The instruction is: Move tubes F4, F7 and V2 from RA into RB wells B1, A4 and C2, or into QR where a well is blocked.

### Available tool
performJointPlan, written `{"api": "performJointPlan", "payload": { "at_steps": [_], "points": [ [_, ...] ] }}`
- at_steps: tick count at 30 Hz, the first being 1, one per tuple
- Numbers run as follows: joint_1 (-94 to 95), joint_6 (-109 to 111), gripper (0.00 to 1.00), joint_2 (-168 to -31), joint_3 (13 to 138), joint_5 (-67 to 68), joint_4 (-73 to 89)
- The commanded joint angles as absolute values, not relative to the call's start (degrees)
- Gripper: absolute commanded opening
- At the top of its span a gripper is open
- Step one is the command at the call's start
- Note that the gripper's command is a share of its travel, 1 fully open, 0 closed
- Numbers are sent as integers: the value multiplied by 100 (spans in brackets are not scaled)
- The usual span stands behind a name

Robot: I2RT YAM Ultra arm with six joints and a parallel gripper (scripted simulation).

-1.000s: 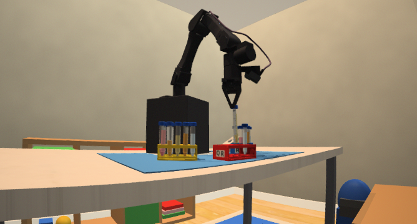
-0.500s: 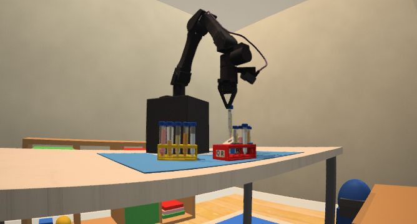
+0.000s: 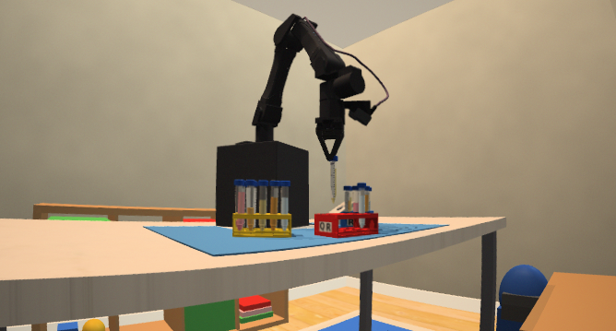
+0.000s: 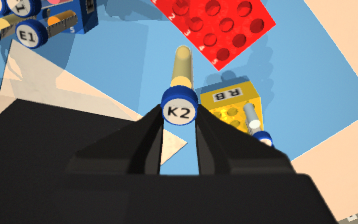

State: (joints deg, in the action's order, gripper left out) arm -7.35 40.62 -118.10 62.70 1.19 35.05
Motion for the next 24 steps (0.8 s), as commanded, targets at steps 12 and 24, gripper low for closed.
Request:
{"api": "performJointPlan", "payload": {
  "at_steps": [12, 24],
  "points": [
    [-657, 4019, 0, -11226, 5510, 71, 3129],
    [-691, 2557, 0, -10968, 5319, 45, 3015]
  ]
}}
